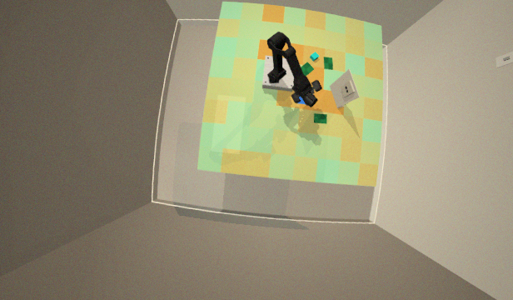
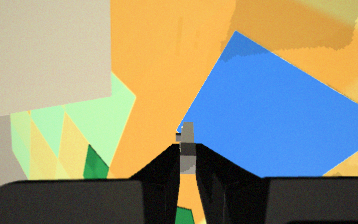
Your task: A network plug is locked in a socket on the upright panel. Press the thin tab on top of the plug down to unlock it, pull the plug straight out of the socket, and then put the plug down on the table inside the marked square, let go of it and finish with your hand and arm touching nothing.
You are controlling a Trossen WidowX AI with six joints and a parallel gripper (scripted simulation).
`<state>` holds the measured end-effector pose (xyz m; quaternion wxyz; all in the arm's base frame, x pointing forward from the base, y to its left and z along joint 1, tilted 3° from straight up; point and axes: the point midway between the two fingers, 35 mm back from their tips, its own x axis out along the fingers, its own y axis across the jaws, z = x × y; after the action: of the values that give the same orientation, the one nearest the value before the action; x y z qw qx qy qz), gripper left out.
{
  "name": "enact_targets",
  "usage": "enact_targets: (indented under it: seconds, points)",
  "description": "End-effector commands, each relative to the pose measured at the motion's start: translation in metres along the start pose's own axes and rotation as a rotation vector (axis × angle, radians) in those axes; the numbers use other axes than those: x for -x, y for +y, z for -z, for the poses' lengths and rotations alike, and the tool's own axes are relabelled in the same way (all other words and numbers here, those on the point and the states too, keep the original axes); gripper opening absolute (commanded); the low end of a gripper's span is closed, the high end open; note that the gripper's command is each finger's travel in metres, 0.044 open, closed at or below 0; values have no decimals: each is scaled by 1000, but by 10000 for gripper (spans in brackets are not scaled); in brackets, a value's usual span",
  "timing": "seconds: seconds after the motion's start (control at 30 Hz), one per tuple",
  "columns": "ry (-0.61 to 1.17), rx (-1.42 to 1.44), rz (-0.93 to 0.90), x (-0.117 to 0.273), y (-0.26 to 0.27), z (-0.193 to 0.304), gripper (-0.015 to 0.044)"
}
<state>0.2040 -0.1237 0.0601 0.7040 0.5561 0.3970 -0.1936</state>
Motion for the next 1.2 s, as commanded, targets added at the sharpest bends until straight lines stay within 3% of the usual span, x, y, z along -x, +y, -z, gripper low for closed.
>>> enact_targets:
  seconds: [0.0,1.17]
  points:
    - [25,22,36,1,-5,8,0]
    - [26,21,37,-35,-32,7,0]
